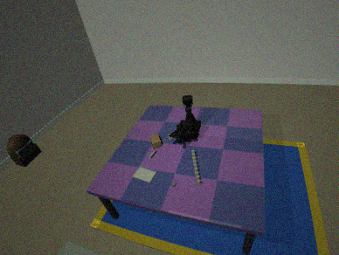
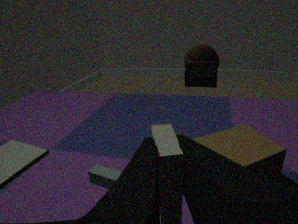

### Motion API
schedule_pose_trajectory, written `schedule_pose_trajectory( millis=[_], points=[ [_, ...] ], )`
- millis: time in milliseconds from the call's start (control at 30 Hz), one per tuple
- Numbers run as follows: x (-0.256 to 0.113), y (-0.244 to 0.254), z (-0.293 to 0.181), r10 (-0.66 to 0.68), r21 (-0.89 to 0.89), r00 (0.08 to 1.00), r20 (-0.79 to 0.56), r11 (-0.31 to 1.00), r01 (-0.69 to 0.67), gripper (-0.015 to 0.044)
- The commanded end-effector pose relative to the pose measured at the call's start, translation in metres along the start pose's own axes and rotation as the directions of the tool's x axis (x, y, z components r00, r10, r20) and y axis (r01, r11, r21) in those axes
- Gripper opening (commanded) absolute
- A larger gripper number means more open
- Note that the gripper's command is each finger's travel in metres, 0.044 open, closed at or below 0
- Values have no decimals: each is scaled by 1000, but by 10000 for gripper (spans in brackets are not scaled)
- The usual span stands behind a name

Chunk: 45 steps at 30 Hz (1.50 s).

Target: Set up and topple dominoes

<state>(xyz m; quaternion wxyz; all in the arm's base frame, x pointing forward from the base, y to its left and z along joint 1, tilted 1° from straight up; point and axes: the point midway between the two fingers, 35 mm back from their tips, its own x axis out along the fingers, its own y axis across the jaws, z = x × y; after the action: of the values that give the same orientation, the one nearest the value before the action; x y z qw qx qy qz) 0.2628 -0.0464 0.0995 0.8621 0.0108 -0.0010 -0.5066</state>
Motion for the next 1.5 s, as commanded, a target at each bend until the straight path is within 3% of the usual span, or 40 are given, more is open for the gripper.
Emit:
schedule_pose_trajectory(
  millis=[0,1233,1467],
  points=[
    [0,0,-3,-6,-3,1000,0,1000,6,26],
    [6,-2,-107,-27,29,999,-37,999,28,26],
    [6,-2,-109,-27,30,999,-38,999,28,26]
  ],
)
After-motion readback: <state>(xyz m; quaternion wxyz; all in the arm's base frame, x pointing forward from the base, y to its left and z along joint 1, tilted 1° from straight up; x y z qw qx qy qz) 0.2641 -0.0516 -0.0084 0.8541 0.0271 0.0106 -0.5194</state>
